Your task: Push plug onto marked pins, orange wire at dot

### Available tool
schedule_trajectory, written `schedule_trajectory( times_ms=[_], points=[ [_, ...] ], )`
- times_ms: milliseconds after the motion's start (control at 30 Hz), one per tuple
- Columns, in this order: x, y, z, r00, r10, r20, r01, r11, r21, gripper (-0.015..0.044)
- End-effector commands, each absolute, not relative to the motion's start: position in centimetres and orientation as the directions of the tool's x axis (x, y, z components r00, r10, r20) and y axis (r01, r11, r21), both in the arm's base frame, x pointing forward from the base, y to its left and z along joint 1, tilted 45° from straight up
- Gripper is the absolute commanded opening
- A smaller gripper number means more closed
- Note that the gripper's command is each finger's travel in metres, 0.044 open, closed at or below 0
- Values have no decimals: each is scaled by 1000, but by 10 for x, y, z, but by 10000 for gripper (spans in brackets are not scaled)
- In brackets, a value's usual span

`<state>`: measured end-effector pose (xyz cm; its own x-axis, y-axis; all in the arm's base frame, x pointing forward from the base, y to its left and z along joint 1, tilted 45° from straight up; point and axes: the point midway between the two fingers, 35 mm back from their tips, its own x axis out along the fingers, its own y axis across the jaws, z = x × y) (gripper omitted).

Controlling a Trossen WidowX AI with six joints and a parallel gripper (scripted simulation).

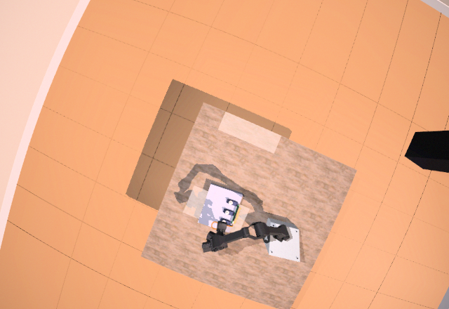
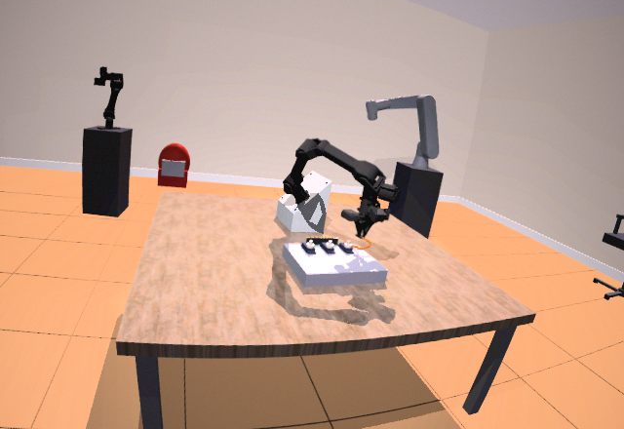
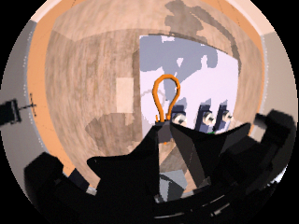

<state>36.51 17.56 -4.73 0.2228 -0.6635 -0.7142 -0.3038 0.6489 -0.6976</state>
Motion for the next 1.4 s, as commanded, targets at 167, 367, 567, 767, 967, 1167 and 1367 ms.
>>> schedule_trajectory(
  times_ms=[167, 367, 567, 767, 967, 1167, 1367],
  points=[
    [351, 172, -40, 221, -660, -718, -561, 517, -647, 0],
    [342, 167, -37, 220, -660, -718, -714, 392, -580, 0],
    [333, 162, -33, 220, -660, -718, -837, 251, -487, 0],
    [324, 157, -30, 219, -660, -718, -923, 98, -372, 0],
    [315, 152, -27, 219, -661, -718, -969, -59, -241, 0],
    [305, 146, -25, 218, -661, -718, -972, -213, -100, 0],
    [295, 140, -22, 218, -661, -718, -933, -357, 46, 0]
  ],
)
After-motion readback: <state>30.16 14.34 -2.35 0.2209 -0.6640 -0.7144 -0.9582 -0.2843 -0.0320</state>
